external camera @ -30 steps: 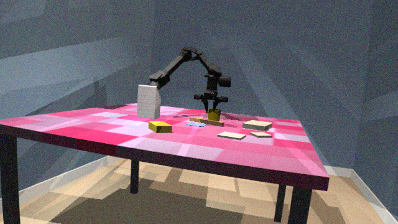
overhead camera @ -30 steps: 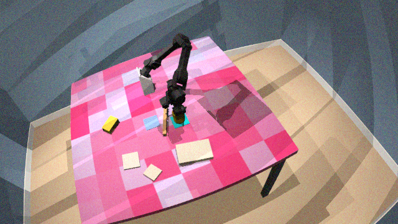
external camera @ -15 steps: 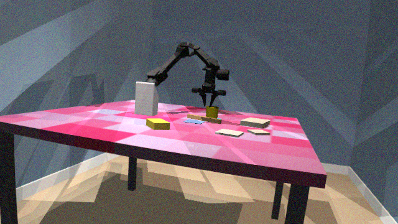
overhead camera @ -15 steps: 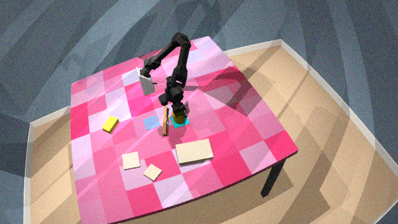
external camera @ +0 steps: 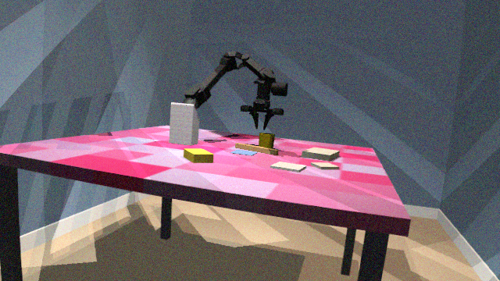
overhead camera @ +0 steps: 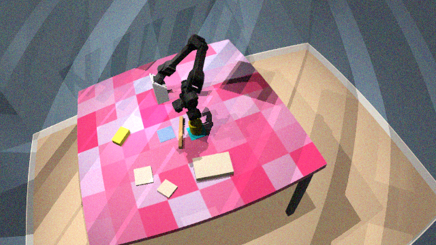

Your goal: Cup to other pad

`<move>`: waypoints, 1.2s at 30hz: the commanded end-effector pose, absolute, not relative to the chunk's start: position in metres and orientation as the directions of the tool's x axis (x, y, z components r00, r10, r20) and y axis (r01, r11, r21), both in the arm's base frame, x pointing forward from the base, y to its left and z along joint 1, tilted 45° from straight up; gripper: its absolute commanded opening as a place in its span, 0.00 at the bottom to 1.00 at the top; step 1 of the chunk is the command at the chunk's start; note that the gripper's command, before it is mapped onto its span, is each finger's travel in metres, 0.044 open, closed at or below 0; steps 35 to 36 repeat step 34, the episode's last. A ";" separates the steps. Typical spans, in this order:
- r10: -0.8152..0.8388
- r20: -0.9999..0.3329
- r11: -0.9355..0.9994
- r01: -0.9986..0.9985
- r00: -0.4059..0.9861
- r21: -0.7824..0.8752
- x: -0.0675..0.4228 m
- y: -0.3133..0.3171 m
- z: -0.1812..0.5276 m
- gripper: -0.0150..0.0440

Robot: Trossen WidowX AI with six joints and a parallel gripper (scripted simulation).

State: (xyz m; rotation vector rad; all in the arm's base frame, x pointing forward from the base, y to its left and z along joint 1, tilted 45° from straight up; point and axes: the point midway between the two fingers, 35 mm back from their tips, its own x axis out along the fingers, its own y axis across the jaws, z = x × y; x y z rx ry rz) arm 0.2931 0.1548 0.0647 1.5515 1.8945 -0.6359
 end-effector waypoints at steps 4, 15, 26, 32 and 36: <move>0.691 -0.710 0.202 0.979 -0.136 0.009 0.293 0.155 0.064 0.72; 0.689 -0.712 0.201 0.979 -0.134 0.011 0.297 0.137 0.082 1.00; 0.691 -0.710 0.202 0.979 -0.132 0.015 0.300 0.108 0.107 1.00; 0.694 -0.707 0.197 0.980 -0.132 0.010 0.299 0.111 0.104 1.00; 0.694 -0.707 0.197 0.980 -0.132 0.010 0.299 0.111 0.104 1.00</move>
